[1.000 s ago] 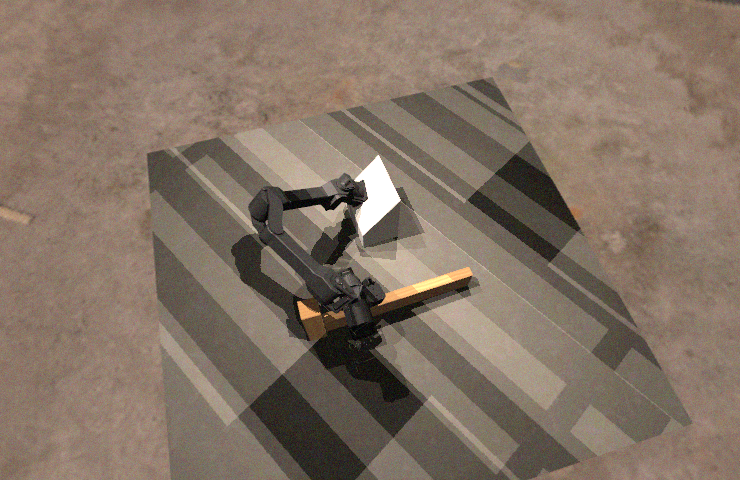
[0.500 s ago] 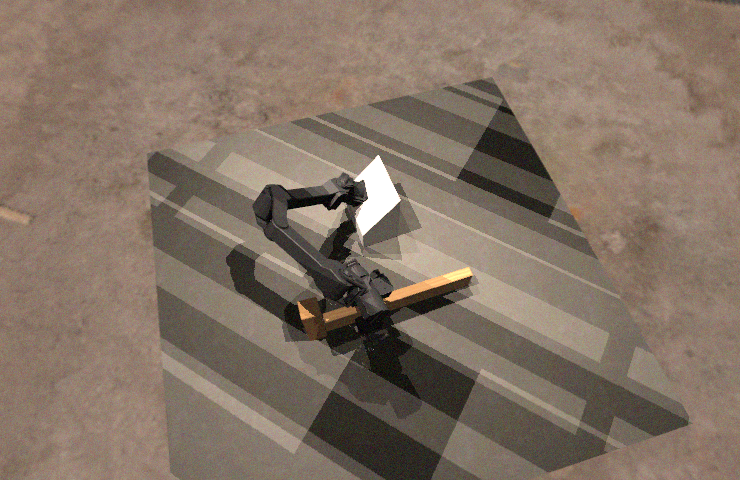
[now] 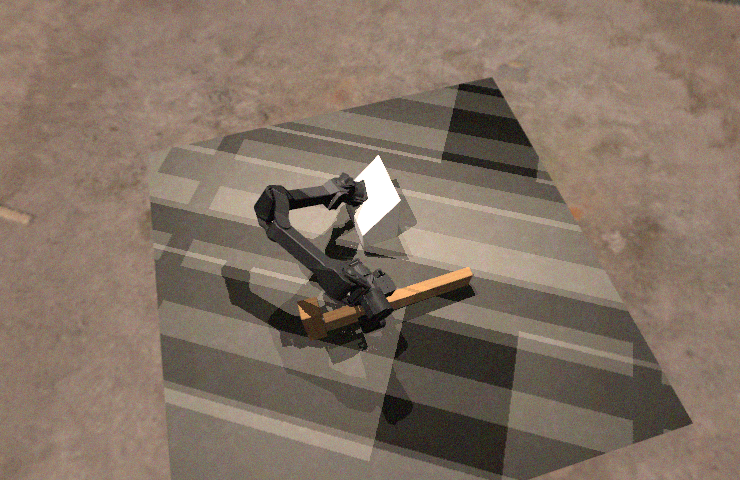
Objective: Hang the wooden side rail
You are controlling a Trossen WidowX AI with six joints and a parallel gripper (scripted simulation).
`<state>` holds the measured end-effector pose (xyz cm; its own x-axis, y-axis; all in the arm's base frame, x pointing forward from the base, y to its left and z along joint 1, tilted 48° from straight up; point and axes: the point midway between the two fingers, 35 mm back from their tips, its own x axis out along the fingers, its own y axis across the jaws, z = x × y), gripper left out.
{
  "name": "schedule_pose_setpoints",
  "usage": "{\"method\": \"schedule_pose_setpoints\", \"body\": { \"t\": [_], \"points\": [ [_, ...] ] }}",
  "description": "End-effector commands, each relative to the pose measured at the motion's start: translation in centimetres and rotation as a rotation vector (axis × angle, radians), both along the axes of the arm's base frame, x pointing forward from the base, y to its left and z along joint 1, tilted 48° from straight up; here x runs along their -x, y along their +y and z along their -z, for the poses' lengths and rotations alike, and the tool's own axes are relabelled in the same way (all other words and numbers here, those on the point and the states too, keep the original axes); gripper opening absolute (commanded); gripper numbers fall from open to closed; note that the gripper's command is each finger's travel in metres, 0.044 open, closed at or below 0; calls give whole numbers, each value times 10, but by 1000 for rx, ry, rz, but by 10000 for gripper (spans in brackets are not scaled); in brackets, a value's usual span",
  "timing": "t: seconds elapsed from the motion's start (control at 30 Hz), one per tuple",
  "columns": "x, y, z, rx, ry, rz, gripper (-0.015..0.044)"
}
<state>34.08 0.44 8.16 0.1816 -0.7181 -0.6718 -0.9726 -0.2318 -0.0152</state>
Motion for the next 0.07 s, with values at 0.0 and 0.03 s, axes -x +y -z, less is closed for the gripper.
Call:
{"method": "schedule_pose_setpoints", "body": {
  "t": [0.0,0.03],
  "points": [
    [0,0,0,0,0,-2,440],
    [0,0,0,0,0,-2,440]
  ]
}}
